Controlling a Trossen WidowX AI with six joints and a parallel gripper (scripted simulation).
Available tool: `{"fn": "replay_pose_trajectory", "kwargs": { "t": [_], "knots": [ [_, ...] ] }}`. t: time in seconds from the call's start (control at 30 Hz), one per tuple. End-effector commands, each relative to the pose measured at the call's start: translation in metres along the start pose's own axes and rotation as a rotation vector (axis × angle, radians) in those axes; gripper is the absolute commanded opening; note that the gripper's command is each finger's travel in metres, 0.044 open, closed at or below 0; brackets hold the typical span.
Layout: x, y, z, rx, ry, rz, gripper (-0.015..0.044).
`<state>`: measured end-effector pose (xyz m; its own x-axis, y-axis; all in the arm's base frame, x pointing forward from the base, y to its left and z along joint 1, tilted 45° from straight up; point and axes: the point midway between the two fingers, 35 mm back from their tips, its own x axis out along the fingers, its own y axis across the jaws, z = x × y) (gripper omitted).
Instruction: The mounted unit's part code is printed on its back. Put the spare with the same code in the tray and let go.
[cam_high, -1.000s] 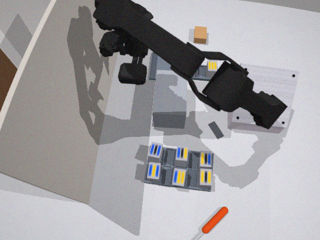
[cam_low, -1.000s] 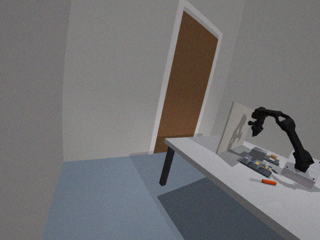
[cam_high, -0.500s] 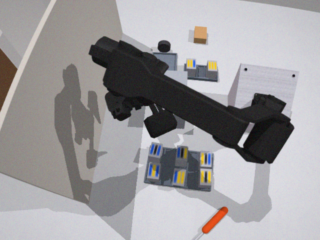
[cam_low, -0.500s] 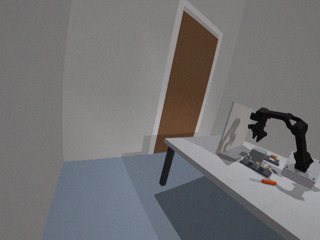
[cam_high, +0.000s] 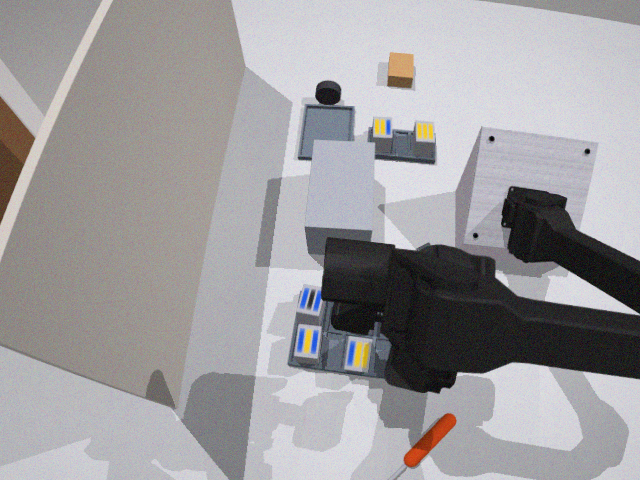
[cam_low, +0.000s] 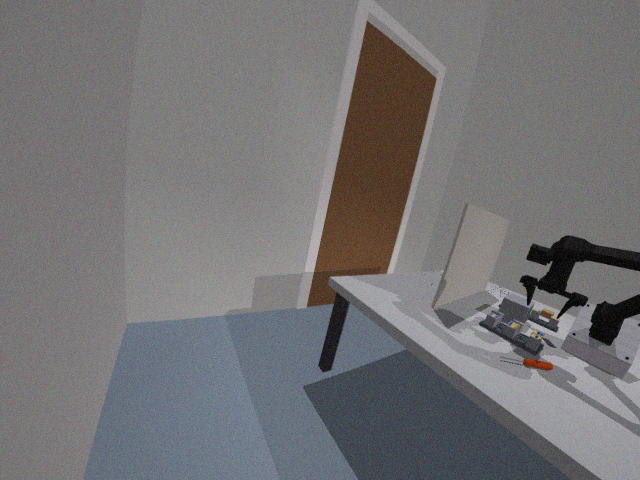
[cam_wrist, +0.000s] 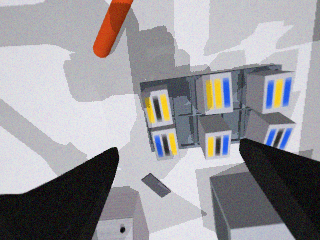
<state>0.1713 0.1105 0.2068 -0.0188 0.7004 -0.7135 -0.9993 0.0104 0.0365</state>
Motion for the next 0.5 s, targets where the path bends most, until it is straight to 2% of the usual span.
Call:
{"fn": "replay_pose_trajectory", "kwargs": {
  "t": [0.0, 0.23, 0.4, 0.47],
  "knots": [
    [0.006, 0.016, 0.002, -0.106, -0.010, -0.002, 0.0440],
    [0.006, 0.016, 0.002, -0.106, -0.010, -0.002, 0.0440],
    [0.026, 0.017, 0.002, -0.107, -0.006, -0.002, 0.0309],
    [0.040, 0.018, 0.003, -0.107, -0.008, -0.003, 0.0300]
  ]
}}
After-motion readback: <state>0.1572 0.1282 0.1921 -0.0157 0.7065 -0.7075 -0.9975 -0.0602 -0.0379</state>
